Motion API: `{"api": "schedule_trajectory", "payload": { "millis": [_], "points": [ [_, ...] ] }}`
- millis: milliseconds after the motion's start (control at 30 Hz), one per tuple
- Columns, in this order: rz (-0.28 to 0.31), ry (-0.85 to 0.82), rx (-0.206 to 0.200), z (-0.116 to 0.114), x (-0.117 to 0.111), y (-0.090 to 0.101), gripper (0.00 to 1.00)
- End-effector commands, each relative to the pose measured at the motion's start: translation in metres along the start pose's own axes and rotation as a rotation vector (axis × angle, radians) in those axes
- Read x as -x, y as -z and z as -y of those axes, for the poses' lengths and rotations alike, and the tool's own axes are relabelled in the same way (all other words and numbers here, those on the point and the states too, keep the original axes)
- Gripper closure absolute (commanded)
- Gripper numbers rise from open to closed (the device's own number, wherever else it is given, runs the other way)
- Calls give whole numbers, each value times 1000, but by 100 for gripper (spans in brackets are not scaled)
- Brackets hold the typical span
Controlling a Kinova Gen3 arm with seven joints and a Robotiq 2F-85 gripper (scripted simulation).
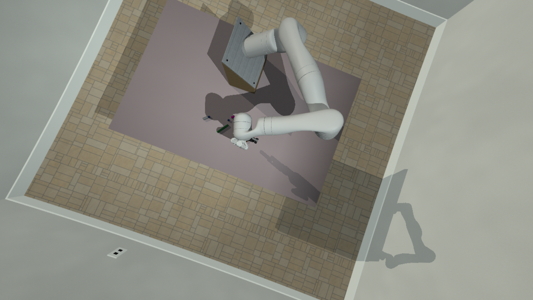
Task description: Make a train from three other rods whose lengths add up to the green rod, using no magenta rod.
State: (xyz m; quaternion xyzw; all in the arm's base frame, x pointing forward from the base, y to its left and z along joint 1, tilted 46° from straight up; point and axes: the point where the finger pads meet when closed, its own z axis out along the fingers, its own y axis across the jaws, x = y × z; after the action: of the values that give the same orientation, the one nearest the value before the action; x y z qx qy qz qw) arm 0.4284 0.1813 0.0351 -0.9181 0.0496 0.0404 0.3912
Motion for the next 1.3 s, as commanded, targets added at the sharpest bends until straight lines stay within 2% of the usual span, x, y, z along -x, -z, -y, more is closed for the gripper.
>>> {"api": "schedule_trajectory", "payload": {
  "millis": [0, 833, 1267],
  "points": [
    [-2, 0, 0, 0, -1, 1, 76],
    [-2, 0, 0, 0, -1, 1, 76],
    [-2, 0, 0, 0, -1, -6, 76]
  ]
}}
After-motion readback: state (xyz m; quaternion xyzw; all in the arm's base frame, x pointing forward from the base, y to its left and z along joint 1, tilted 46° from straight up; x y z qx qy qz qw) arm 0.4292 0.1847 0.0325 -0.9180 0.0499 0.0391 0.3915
